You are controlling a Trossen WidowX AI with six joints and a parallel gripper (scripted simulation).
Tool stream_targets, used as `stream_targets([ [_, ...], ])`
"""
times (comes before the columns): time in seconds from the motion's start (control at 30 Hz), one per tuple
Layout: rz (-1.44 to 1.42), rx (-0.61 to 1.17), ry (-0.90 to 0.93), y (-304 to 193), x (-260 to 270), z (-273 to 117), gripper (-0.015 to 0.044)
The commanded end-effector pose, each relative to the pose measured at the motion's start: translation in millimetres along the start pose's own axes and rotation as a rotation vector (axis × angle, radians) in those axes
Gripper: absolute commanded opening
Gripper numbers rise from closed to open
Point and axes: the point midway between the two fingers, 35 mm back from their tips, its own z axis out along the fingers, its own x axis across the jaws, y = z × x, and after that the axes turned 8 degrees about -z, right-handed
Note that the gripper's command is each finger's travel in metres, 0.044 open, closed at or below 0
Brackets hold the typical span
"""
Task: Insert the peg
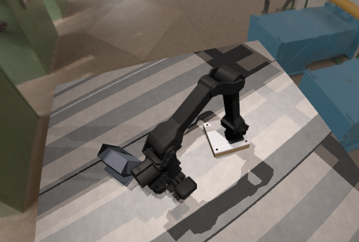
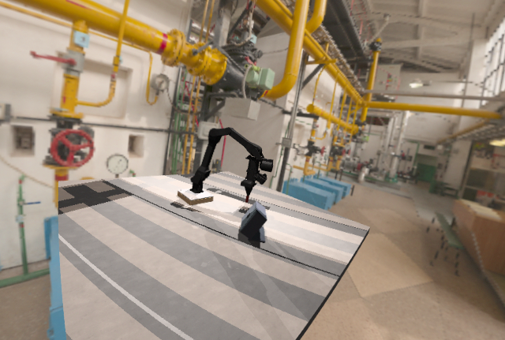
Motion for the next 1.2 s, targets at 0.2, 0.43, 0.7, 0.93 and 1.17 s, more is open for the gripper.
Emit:
stream_targets([
  [0.2, 0.004, -0.003, 0.006, -1, -1, -30, 0.0000],
  [0.43, 0.037, -0.012, 0.028, 0, -6, -28, 0.0000],
  [0.7, 0.086, -0.026, 0.061, 0, -14, -26, 0.0000],
  [0.93, 0.129, -0.040, 0.089, 0, -21, -24, 0.0000],
  [1.17, 0.172, -0.055, 0.117, 0, -28, -22, 0.0000],
])
